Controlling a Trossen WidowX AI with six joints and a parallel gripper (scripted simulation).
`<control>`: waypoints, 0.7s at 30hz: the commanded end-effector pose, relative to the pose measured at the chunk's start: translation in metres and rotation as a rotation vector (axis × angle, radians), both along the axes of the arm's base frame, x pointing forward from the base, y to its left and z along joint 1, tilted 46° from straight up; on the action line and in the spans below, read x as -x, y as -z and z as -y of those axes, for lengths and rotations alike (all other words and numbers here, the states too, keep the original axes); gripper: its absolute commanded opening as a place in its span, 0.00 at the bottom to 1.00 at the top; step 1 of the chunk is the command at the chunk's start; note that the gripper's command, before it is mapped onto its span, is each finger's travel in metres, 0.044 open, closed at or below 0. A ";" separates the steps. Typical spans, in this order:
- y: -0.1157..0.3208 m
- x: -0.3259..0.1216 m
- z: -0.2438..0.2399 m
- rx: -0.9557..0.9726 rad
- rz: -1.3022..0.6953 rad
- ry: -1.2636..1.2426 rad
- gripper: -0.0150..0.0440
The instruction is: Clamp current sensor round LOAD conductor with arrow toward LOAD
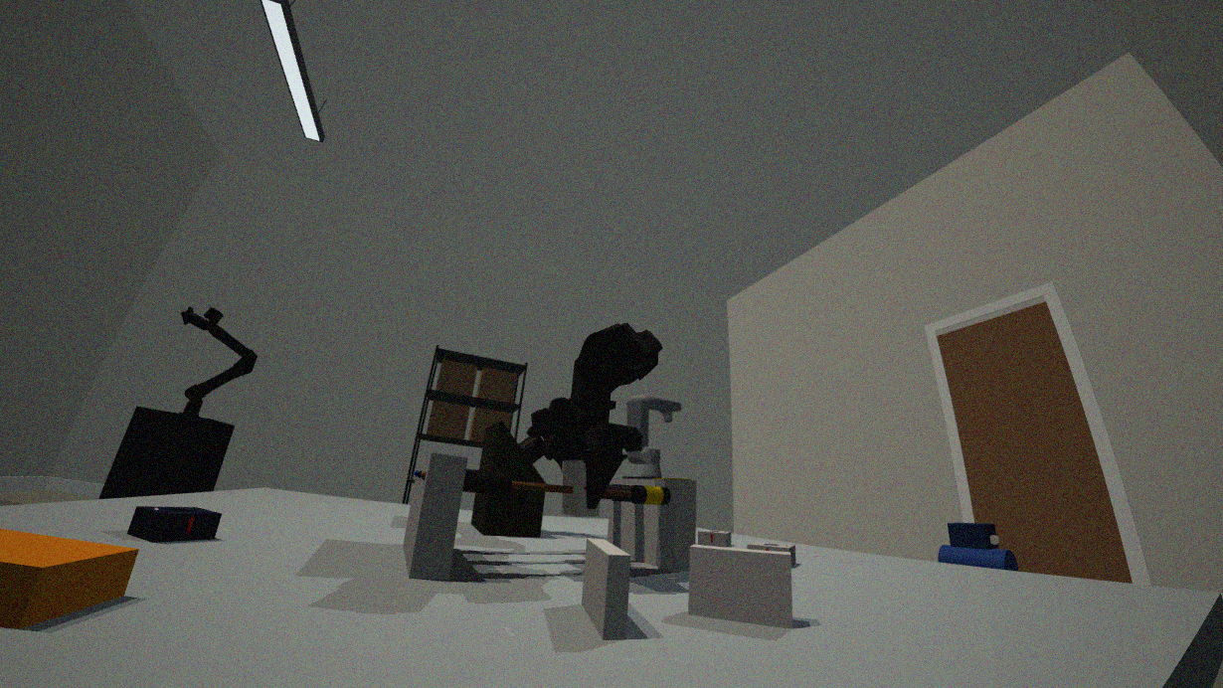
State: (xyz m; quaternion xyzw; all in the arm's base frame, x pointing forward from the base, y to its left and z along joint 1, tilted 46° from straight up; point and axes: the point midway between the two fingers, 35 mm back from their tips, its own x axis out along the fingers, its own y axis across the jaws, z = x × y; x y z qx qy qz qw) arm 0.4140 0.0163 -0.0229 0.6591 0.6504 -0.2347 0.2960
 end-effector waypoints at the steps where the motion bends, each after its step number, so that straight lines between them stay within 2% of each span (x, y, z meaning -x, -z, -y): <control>1: 0.001 0.001 -0.001 -0.005 -0.006 0.008 0.25; 12: 0.011 0.000 -0.011 -0.001 -0.001 -0.001 0.25; 21: 0.007 -0.002 -0.008 0.004 0.009 -0.005 0.65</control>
